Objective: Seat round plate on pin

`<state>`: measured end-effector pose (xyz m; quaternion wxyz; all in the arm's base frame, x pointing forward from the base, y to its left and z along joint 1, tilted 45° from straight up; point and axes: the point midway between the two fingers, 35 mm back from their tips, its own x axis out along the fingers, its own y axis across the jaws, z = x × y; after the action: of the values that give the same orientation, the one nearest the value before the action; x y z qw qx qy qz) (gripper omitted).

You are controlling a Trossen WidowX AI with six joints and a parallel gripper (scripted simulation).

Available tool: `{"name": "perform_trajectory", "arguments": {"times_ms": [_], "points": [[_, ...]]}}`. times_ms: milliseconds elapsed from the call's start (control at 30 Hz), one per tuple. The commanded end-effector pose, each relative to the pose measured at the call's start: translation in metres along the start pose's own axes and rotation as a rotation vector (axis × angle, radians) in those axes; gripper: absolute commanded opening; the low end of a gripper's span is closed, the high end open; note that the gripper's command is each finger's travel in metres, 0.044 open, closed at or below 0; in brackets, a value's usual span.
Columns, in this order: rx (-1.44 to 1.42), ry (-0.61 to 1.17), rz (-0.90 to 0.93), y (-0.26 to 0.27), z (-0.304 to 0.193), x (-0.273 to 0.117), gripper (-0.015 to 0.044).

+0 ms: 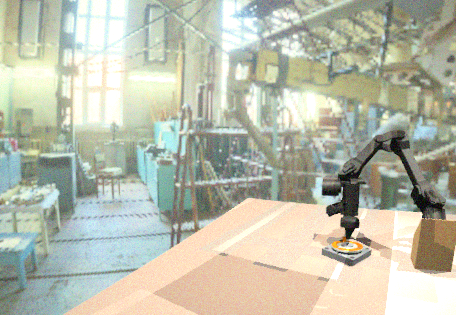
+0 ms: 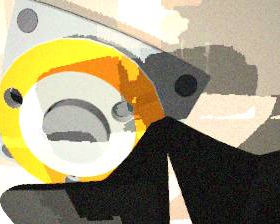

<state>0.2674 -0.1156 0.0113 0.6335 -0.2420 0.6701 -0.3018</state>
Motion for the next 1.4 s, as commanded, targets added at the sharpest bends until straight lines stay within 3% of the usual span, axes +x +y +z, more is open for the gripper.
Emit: {"name": "perform_trajectory", "arguments": {"times_ms": [0, 1367], "points": [[0.017, -0.016, -0.001, -0.0010, 0.0090, -0.0012, 0.0000], [0.017, -0.016, -0.001, 0.0011, 0.0177, -0.0016, 0.0000]]}}
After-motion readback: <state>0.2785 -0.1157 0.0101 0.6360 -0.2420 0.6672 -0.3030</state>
